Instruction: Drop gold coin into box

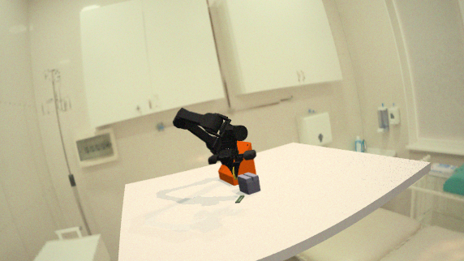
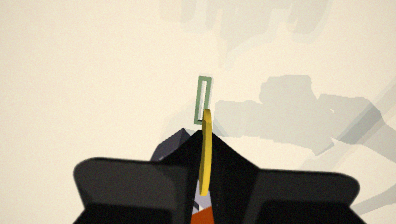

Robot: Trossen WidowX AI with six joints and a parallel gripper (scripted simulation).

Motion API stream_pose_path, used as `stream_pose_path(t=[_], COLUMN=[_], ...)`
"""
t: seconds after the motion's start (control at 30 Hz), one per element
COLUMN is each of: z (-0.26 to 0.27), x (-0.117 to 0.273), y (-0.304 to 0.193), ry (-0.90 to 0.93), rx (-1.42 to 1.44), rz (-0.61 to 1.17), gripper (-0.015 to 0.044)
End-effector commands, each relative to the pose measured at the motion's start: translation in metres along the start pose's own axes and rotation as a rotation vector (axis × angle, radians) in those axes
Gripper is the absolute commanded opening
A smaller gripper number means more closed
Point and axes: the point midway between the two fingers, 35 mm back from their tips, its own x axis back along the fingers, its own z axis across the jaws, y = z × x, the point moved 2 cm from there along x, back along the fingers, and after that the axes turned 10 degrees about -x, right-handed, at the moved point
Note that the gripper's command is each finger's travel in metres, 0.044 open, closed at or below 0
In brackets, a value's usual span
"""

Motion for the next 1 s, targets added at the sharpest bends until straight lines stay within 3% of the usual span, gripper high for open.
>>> stream_pose_path(t=[0.0,0.6,0.97], z=[-0.001,-0.003,-0.001], x=[0.004,0.004,0.005], y=[0.002,-0.003,-0.013], ry=[0.004,0.002,0.004], rx=[0.086,0.69,0.713], rz=[-0.006,-0.007,-0.006], gripper=[0.0,0.0,0.0])
